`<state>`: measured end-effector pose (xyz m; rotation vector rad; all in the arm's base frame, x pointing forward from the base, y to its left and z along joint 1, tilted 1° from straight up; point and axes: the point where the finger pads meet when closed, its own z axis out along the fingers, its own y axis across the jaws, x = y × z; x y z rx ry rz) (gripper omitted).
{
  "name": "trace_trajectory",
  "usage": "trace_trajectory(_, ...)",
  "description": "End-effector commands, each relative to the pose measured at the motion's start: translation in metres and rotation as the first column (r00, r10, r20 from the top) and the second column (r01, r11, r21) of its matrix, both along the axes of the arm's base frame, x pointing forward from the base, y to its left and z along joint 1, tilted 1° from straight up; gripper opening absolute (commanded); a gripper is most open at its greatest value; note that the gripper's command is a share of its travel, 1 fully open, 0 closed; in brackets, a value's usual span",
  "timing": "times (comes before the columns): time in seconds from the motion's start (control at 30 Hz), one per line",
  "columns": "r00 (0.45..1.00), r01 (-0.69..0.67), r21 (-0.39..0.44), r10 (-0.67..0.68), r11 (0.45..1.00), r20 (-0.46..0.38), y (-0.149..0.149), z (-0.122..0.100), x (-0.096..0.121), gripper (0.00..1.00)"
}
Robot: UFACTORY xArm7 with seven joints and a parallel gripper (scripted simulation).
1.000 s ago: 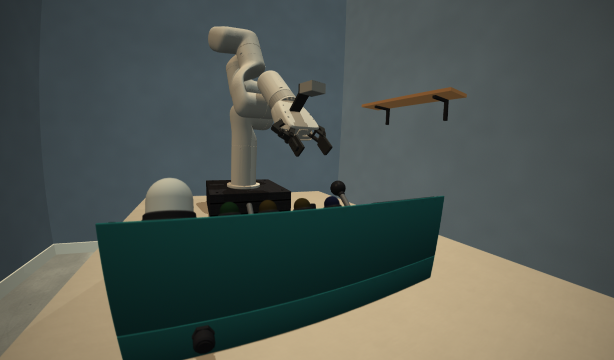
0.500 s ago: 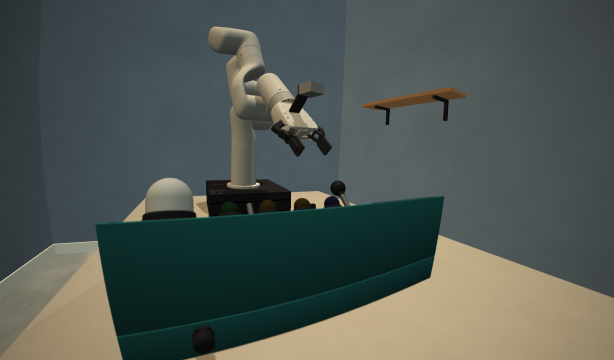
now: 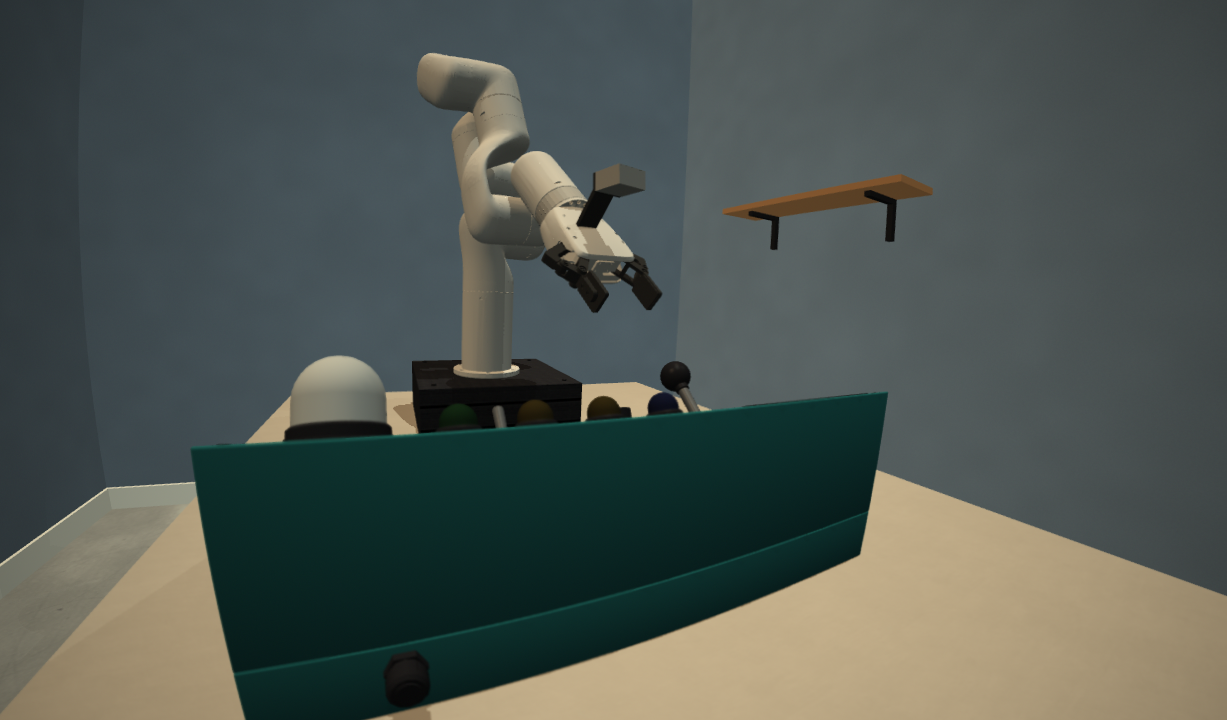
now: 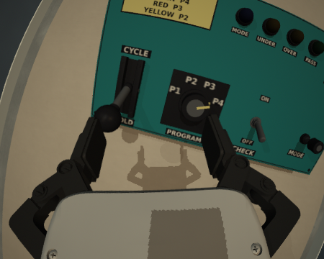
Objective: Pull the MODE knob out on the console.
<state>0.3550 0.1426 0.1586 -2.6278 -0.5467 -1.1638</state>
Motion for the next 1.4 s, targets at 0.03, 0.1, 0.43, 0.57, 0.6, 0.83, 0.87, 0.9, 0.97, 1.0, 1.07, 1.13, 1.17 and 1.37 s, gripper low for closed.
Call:
trace_trajectory(0.03,1.000,0.000,0.002,0.000,1.000,0.005,0.0003,0.0016,0.0009,1.00)
trace_trajectory(0.1,1.000,-0.003,0.005,0.003,1.000,0.015,0.0010,0.0018,-0.0020,1.00)
trace_trajectory(0.43,1.000,-0.005,0.007,0.005,1.000,0.021,0.0013,0.0019,-0.0035,1.00)
trace_trajectory(0.57,1.000,-0.006,0.007,0.006,1.000,0.022,0.0014,0.0020,-0.0039,1.00)
trace_trajectory(0.6,1.000,-0.006,0.007,0.006,1.000,0.023,0.0015,0.0020,-0.0041,1.00)
trace_trajectory(0.83,1.000,-0.006,0.007,0.006,1.000,0.023,0.0015,0.0020,-0.0042,1.00)
trace_trajectory(0.87,1.000,-0.006,0.007,0.006,1.000,0.023,0.0015,0.0020,-0.0042,1.00)
trace_trajectory(0.9,1.000,-0.006,0.007,0.006,1.000,0.023,0.0015,0.0020,-0.0042,1.00)
trace_trajectory(0.97,1.000,-0.006,0.007,0.006,1.000,0.023,0.0015,0.0020,-0.0042,1.00)
trace_trajectory(1.0,1.000,-0.006,0.007,0.006,1.000,0.023,0.0015,0.0020,-0.0042,1.00)
trace_trajectory(1.07,1.000,-0.006,0.007,0.006,1.000,0.023,0.0015,0.0020,-0.0042,1.00)
trace_trajectory(1.13,1.000,-0.006,0.007,0.006,1.000,0.023,0.0015,0.0020,-0.0042,1.00)
trace_trajectory(1.17,1.000,-0.006,0.007,0.006,1.000,0.023,0.0015,0.0020,-0.0042,1.00)
trace_trajectory(1.37,1.000,-0.006,0.007,0.006,1.000,0.023,0.0015,0.0020,-0.0042,1.00)
